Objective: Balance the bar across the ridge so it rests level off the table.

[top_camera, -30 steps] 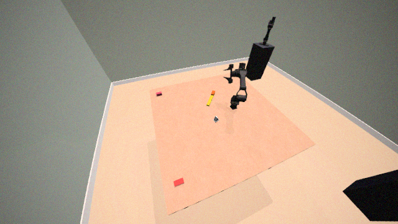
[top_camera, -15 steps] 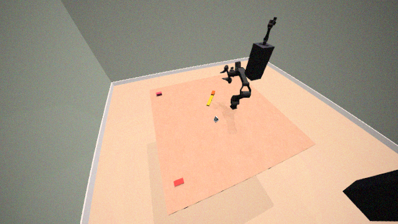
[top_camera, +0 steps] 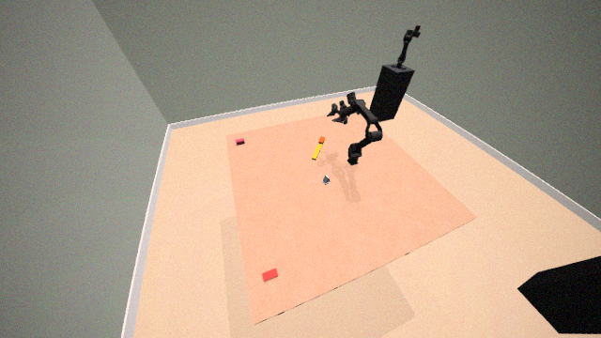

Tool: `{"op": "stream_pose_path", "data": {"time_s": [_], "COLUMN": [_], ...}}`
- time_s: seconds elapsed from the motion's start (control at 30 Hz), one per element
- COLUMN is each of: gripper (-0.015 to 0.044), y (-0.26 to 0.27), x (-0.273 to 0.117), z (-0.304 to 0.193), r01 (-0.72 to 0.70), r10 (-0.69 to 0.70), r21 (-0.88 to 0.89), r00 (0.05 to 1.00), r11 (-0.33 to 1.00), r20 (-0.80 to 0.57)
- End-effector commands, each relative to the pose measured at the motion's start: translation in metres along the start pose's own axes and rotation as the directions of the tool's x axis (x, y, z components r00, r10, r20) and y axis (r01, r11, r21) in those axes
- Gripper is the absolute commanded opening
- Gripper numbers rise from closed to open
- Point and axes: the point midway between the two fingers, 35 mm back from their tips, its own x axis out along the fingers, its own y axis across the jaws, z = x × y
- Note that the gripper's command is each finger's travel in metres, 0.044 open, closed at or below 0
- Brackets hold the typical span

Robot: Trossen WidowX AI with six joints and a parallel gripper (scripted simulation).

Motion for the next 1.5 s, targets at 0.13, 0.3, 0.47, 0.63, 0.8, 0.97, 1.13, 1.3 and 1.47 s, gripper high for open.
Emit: {"op": "stream_pose_path", "data": {"time_s": [0.13,0.3,0.47,0.63,0.8,0.97,1.13,1.3,1.47], "gripper": [0.0315,0.0315,0.0315,0.0315,0.0315,0.0315,0.0315,0.0315,0.0315], "y": [0.0,-0.001,-0.002,-0.002,-0.003,-0.004,-0.004,-0.005,-0.005], "x": [0.018,0.03,0.04,0.05,0.06,0.069,0.077,0.085,0.092], "z": [-0.009,-0.015,-0.023,-0.031,-0.039,-0.049,-0.058,-0.068,-0.078], "r01": [0.04,0.04,0.021,-0.019,-0.08,-0.159,-0.252,-0.356,-0.463], "r10": [-0.065,-0.109,-0.157,-0.207,-0.26,-0.314,-0.37,-0.427,-0.484], "r21": [-0.255,-0.41,-0.556,-0.686,-0.795,-0.874,-0.918,-0.923,-0.886], "r00": [0.994,0.983,0.968,0.947,0.921,0.891,0.857,0.819,0.779], "r11": [0.966,0.911,0.831,0.727,0.602,0.46,0.305,0.145,-0.015], "r20": [-0.091,-0.146,-0.198,-0.246,-0.289,-0.327,-0.358,-0.383,-0.399]}}
